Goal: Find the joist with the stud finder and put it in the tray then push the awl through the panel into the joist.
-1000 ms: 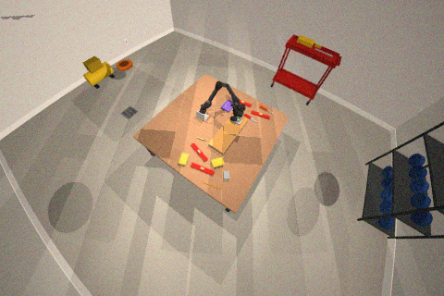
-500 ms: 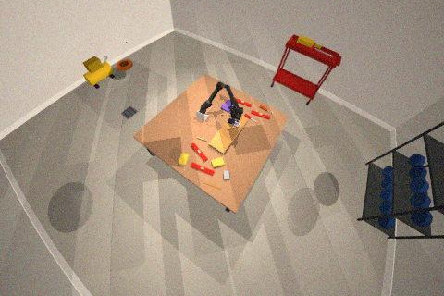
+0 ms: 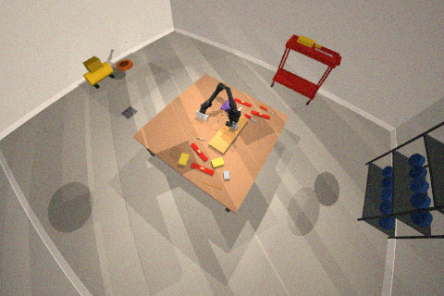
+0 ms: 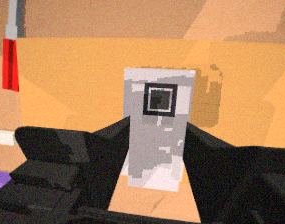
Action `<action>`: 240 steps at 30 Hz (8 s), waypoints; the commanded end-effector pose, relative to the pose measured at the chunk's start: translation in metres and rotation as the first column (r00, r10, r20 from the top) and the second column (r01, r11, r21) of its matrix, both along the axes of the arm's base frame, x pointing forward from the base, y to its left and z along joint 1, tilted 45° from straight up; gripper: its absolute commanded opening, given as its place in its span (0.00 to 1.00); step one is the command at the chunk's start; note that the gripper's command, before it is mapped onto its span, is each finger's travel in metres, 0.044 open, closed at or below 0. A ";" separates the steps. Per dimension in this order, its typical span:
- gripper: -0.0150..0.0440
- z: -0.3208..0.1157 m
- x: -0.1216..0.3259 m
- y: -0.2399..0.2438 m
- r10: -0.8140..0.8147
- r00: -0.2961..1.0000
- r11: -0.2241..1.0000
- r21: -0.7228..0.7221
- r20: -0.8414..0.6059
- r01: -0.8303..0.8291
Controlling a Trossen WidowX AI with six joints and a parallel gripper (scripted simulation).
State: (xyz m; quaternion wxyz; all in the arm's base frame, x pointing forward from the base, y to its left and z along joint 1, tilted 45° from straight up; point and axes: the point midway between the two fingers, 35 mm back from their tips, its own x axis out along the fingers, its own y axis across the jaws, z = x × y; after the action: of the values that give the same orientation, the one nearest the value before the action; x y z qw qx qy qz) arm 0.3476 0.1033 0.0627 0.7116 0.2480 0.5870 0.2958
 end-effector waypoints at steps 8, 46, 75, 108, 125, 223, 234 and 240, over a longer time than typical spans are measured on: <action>0.25 -0.025 0.004 -0.025 -0.001 1.000 1.000 -0.002 0.000 0.001; 0.25 -0.101 0.018 -0.103 -0.001 1.000 1.000 -0.008 0.003 0.001; 0.25 -0.157 0.028 -0.162 -0.001 1.000 1.000 -0.013 0.005 0.001; 0.25 -0.174 0.038 -0.201 -0.005 1.000 1.000 -0.014 0.006 0.005; 0.25 -0.122 0.047 -0.254 -0.002 1.000 1.000 -0.019 0.005 0.002; 0.25 0.220 -0.210 0.089 0.619 0.051 0.491 -0.336 0.784 -0.804; 0.25 0.218 -0.219 0.092 0.614 0.025 0.475 -0.344 0.789 -0.810; 0.25 0.212 -0.219 0.097 0.618 0.022 0.471 -0.348 0.786 -0.811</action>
State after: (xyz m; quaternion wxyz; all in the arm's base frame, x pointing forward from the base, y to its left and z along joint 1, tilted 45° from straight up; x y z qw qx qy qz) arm 0.1294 0.1980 0.2782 0.6140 -0.1916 0.1661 0.7475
